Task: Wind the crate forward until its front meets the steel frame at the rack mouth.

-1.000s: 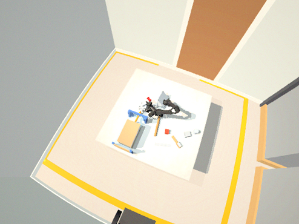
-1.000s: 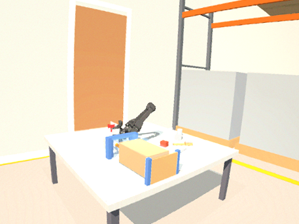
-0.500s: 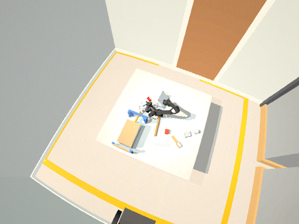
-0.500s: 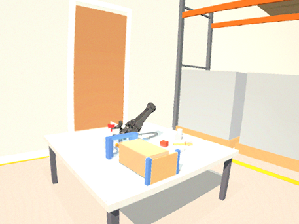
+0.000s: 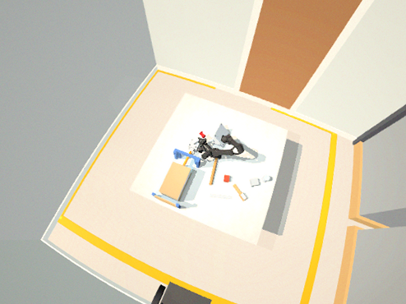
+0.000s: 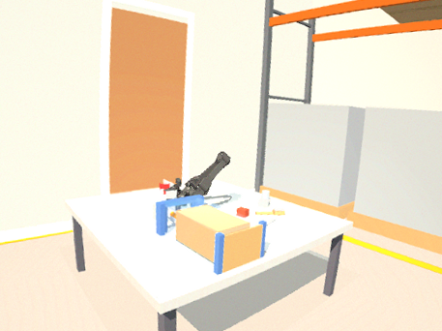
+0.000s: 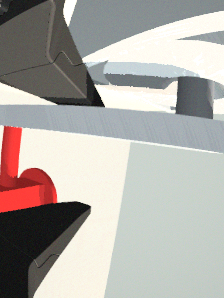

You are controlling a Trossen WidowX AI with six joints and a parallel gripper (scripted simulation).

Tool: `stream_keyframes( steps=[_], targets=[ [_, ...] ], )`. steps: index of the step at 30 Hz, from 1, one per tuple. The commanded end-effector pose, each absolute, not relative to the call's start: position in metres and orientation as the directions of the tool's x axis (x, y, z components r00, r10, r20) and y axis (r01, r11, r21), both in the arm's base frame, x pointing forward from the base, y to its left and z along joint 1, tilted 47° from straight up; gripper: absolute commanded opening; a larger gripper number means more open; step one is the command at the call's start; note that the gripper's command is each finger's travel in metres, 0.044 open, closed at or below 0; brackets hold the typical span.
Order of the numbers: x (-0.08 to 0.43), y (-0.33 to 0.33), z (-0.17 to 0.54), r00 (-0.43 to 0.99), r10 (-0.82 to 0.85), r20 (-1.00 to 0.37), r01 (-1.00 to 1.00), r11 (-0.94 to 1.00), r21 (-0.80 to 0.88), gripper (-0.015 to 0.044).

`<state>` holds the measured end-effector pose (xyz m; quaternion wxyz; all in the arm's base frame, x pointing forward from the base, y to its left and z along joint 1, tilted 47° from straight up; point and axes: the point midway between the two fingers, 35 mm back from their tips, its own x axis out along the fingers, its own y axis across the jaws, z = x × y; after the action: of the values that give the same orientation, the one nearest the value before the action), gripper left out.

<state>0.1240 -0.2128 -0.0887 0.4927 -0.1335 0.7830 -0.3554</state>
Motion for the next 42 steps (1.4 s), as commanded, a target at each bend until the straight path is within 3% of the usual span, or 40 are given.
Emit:
stream_keyframes(
  steps=[1, 42],
  targets=[
    [0.1254, -0.2110, -0.0916, -0.473, -0.549, -0.689, 0.153, 0.719, -0.678, 0.0240],
    [0.1200, -0.2166, -0.0829, -0.479, -0.560, -0.676, 0.141, 0.711, -0.689, 0.0240]
  ],
)
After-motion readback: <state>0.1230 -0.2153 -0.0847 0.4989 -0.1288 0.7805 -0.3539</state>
